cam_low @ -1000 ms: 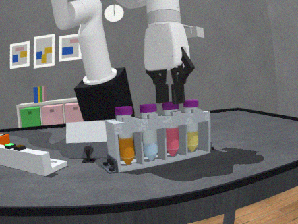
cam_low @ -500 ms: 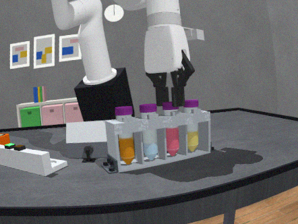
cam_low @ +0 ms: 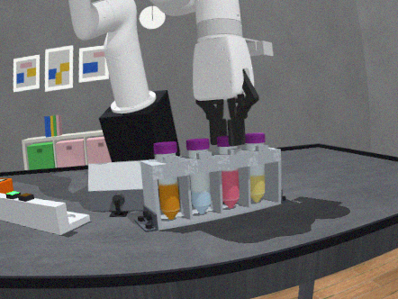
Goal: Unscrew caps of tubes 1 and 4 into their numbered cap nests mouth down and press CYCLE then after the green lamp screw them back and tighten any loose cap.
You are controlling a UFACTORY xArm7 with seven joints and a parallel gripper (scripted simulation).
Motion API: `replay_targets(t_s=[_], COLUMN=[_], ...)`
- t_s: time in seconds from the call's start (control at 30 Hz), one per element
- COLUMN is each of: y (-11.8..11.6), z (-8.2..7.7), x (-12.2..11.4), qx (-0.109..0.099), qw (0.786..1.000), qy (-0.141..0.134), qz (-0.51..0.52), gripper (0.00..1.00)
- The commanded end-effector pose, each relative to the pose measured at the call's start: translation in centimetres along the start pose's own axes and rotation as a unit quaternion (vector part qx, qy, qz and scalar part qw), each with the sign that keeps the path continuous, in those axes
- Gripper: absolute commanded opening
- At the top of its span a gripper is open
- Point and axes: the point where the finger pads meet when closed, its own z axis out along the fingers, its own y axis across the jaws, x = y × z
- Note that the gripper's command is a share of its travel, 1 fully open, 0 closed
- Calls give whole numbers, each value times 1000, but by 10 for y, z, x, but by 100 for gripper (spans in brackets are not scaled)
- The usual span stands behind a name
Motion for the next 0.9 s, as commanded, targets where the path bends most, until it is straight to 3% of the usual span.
replay_targets(t_s=[0.0, 0.43, 0.87], y=[2, 2, 2], z=[-1, -1, -1], x=[0, 0, 0], qx=[-3, -3, -2], qw=[1000, 1000, 989], qy=[1, 1, 1], qz=[0, 20, 149], gripper=[0, 0, 0])
